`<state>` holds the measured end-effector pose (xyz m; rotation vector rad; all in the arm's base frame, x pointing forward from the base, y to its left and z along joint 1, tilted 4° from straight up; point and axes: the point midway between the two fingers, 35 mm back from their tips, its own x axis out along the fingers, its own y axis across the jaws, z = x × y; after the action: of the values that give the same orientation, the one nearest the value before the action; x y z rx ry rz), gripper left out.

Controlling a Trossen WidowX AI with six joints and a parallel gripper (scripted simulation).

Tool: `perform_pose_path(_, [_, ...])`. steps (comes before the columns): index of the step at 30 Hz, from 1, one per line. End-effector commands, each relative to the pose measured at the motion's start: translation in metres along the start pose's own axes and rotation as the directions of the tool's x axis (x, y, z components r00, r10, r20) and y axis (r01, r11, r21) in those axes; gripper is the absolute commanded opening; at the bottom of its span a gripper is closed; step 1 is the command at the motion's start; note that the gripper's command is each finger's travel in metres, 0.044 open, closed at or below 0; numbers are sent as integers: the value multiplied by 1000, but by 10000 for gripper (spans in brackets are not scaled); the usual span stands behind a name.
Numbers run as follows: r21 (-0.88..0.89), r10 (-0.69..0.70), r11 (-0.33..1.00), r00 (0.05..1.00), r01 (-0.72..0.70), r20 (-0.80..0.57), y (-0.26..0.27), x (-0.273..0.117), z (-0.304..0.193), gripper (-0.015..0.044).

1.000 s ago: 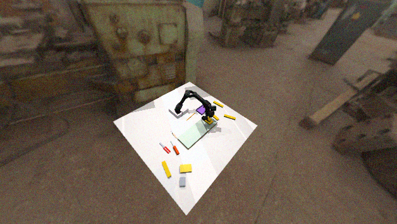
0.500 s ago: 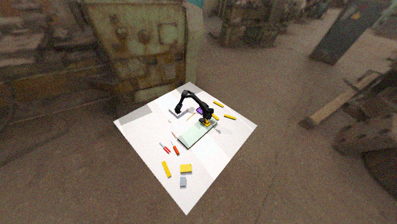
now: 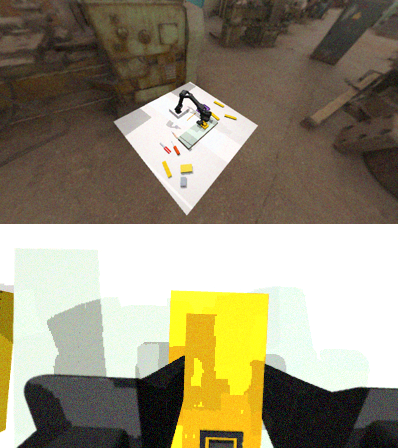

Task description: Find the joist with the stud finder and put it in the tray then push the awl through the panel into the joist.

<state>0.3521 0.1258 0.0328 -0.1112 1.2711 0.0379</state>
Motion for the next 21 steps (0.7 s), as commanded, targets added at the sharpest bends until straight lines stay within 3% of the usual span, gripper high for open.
perform_pose_path(1, [1,-3,1000,1000,3,-2,-17,1,-1,0])
perform_pose_path(21, [-1,-9,1000,1000,9,-2,-83,0,-1,0])
